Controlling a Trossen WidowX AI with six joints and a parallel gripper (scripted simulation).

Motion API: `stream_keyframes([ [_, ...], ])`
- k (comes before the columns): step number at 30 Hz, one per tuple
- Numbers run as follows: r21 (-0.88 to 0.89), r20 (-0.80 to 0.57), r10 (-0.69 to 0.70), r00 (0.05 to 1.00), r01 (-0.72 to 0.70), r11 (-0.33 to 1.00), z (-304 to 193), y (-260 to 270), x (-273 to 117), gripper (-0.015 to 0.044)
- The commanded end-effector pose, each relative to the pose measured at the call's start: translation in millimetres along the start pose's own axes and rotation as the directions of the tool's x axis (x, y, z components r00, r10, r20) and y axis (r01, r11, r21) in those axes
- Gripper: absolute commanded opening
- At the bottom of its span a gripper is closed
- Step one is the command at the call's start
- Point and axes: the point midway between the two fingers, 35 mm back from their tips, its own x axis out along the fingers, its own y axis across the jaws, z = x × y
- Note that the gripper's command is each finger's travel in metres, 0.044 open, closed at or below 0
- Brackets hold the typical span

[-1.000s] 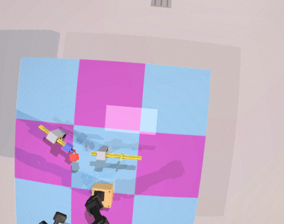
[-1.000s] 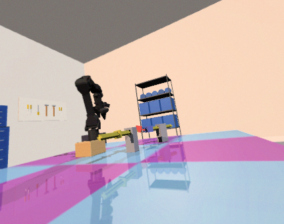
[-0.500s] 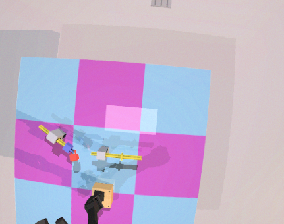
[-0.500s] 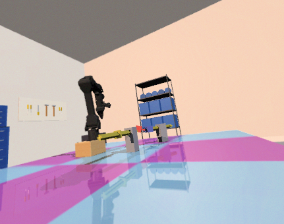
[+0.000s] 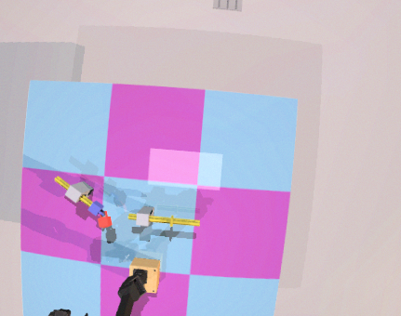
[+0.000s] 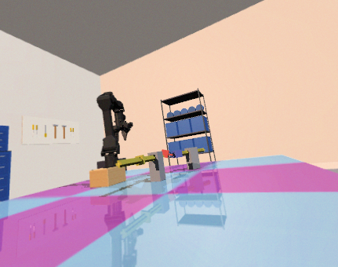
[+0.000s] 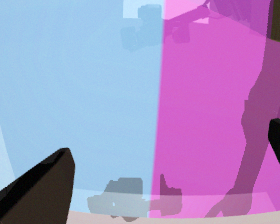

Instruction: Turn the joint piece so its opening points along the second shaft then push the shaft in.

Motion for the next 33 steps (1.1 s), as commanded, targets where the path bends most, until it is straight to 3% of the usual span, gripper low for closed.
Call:
stream_keyframes([
  [1,0.125,0.008,-0.041,0.999,0.040,0.991,-1,3,-3,0.0440],
  [9,0.147,0.010,-0.048,0.999,0.046,0.988,7,5,-2,0.0440],
  [20,0.160,0.016,-0.043,0.999,0.040,0.986,137,-11,9,0.0440],
  [33,0.171,0.016,-0.063,0.998,0.059,0.983,246,-108,23,0.0440],
])
